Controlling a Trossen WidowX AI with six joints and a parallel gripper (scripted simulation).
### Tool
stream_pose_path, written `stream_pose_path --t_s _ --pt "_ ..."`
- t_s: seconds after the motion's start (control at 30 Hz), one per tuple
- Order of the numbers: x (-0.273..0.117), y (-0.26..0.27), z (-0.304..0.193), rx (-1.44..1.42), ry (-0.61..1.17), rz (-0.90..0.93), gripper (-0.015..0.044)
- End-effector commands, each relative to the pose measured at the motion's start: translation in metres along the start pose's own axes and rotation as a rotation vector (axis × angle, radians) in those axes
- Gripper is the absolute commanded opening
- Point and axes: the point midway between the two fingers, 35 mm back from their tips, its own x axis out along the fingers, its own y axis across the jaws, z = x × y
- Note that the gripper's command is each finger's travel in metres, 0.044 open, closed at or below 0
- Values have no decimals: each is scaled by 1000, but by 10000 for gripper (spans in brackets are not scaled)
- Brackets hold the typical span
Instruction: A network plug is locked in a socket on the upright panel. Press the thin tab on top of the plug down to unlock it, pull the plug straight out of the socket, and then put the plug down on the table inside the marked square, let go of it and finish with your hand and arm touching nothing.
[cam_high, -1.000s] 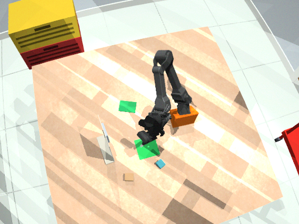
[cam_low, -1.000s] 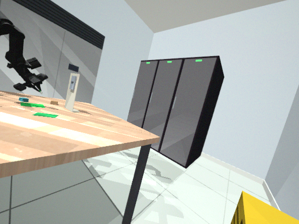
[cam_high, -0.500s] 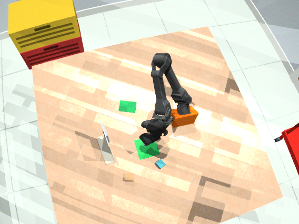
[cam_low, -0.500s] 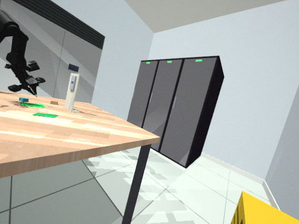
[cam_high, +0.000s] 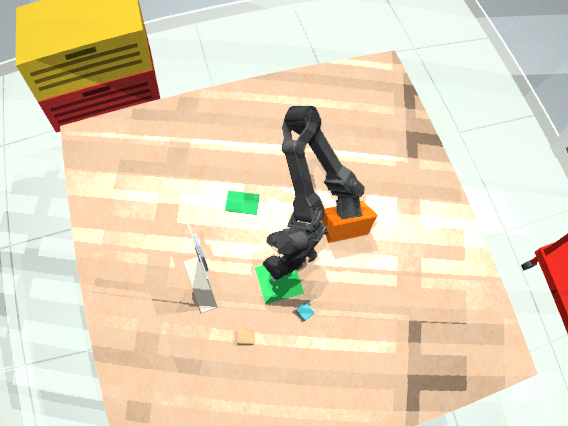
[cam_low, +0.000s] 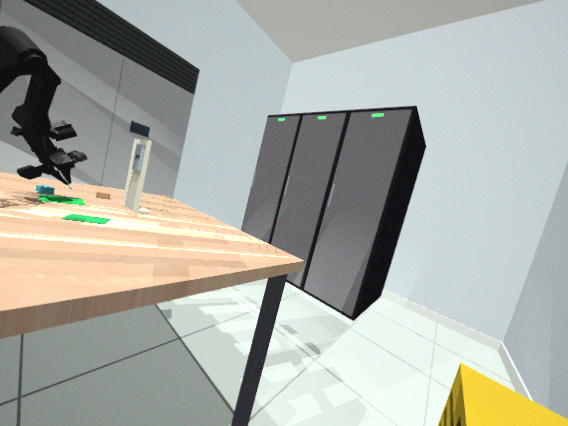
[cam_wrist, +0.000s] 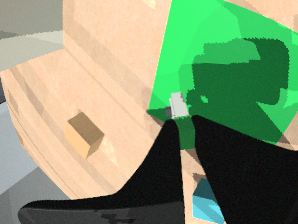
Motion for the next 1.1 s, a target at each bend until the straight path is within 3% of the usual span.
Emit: stream_pose_path --t_s 0.0,1.07 --pt "5 -6 -1 -9 4 -7 0" --pt "30 -29 1 -11 -1 -7 0"
